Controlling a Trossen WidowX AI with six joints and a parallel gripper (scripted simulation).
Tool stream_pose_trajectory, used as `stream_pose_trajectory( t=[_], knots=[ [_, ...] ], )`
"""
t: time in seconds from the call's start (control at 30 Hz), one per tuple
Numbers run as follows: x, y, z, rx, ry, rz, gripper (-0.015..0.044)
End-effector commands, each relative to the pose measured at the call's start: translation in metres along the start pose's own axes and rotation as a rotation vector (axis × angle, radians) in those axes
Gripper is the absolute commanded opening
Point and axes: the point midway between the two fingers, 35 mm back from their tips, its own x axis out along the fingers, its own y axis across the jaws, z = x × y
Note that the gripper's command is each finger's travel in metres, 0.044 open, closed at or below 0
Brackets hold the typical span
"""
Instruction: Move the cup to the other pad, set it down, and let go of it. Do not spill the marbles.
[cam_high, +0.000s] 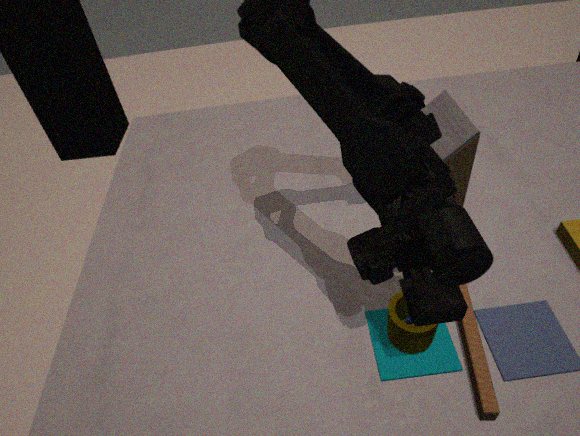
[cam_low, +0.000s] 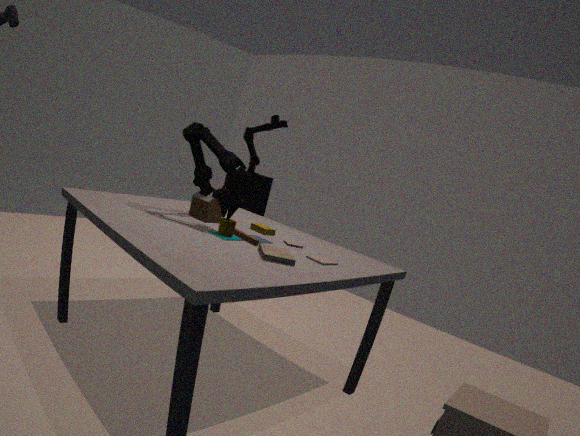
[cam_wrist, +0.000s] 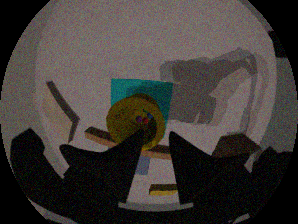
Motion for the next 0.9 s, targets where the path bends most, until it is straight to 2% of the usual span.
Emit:
stream_pose_trajectory(
  t=[0.0,0.37,0.73,0.87],
  knots=[
    [-0.008,0.001,0.001,0.005,-0.003,0.006,0.0147],
    [-0.02,-0.001,-0.002,0.003,-0.004,0.007,0.0147],
    [-0.02,-0.001,-0.002,0.0,0.001,0.002,0.0435],
    [-0.035,0.0,-0.003,0.0,0.002,0.003,0.044]
  ],
)
